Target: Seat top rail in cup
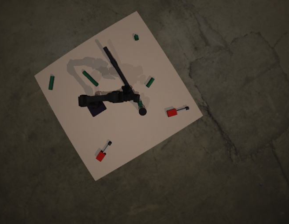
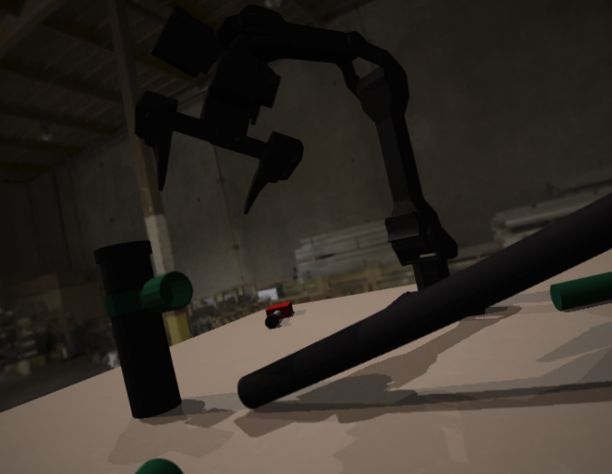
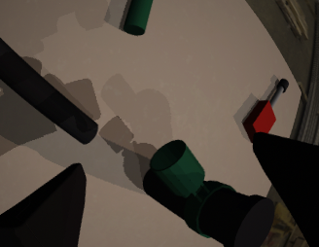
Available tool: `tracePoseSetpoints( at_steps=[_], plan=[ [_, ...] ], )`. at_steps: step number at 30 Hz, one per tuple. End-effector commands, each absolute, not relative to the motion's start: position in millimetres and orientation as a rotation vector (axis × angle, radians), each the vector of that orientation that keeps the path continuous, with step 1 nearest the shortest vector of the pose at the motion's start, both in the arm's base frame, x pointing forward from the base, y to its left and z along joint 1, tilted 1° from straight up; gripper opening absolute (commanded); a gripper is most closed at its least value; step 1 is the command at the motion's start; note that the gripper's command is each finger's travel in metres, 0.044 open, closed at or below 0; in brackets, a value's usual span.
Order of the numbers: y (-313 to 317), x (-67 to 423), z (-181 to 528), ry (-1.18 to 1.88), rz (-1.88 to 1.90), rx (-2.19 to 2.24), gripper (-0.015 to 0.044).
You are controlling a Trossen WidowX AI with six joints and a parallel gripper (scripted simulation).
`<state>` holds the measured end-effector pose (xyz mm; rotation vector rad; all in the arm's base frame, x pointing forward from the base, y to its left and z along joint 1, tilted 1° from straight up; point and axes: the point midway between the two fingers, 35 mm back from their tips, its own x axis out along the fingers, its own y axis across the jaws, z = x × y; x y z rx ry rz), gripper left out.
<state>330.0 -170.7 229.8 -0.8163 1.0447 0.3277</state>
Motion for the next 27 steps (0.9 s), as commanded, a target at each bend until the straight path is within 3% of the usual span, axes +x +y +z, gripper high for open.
tracePoseSetpoints(
  at_steps=[1, 18, 27],
  plan=[
    [-223, 323, 222, 0.981, 0.572, -1.254, 0.044],
    [-223, 323, 220, 0.981, 0.572, -1.254, 0.044],
    [-223, 324, 173, 0.981, 0.572, -1.254, 0.044]
  ],
)
